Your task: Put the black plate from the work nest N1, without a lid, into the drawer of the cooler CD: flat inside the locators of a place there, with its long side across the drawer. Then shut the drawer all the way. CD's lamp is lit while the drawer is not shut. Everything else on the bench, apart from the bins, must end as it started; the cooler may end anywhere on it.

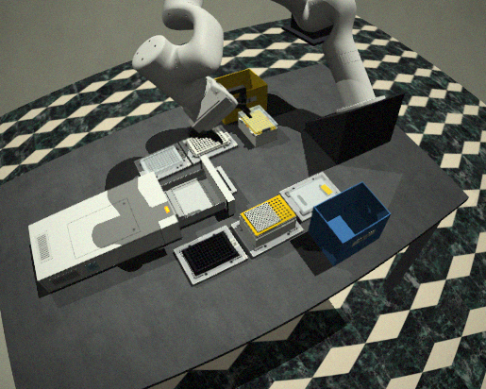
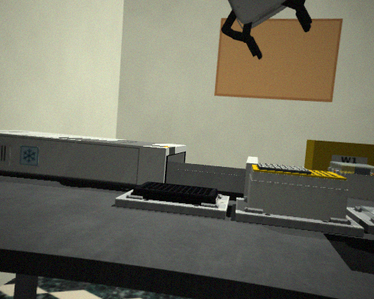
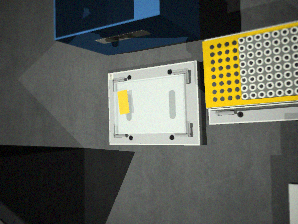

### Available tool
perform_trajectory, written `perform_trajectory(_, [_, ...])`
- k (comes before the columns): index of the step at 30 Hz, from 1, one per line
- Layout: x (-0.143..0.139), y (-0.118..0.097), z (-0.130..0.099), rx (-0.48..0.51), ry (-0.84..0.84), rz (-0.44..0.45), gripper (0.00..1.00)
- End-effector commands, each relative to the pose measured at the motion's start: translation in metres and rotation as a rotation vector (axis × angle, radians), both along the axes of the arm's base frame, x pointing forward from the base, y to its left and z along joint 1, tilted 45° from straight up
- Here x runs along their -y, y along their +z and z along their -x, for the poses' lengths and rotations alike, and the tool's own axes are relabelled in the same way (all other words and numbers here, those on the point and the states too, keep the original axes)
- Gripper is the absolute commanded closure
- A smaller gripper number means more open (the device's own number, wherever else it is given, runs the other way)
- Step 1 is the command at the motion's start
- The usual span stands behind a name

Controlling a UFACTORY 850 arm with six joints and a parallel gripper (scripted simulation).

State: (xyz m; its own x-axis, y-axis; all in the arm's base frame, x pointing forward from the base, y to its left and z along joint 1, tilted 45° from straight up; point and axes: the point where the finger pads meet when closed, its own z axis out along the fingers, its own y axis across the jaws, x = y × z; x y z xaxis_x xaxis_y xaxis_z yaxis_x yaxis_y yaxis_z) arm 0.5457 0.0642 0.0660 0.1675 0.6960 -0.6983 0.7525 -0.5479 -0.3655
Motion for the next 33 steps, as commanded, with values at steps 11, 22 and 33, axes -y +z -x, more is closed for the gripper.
perform_trajectory(11, [0.019,0.007,0.015,0.278,-0.126,0.282,0.00])
perform_trajectory(22, [0.031,0.012,0.029,0.549,-0.255,0.476,0.00])
perform_trajectory(33, [0.041,0.016,0.045,0.783,-0.382,0.592,0.00])
